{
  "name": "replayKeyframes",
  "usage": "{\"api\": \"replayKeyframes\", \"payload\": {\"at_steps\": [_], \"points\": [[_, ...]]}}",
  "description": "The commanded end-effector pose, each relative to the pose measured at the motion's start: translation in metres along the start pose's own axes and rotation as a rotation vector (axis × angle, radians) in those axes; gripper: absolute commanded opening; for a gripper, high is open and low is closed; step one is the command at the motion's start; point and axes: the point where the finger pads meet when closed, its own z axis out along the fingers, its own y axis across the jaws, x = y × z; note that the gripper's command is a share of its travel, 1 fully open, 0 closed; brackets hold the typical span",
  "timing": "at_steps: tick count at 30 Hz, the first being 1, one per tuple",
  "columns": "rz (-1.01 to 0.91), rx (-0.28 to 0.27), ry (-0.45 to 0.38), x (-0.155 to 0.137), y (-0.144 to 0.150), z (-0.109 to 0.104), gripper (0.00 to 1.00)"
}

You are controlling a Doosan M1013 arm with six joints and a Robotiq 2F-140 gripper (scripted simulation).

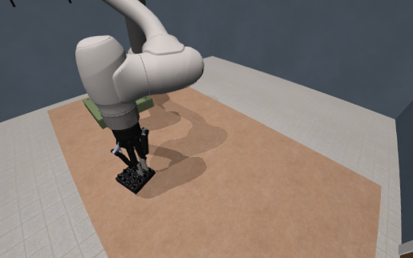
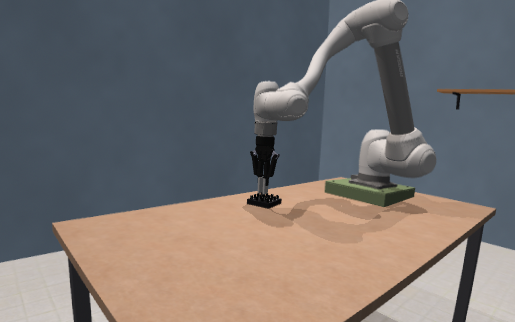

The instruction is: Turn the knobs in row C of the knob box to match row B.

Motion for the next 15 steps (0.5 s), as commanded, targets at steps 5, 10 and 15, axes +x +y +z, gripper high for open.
{"api": "replayKeyframes", "payload": {"at_steps": [5, 10, 15], "points": [[0.000, 0.000, 0.000, 0.0000, -0.0001, 0.0073, 0.12], [0.000, 0.000, 0.000, 0.0000, -0.0001, 0.0109, 0.12], [0.000, 0.000, 0.000, 0.0000, -0.0001, 0.0122, 0.12]]}}
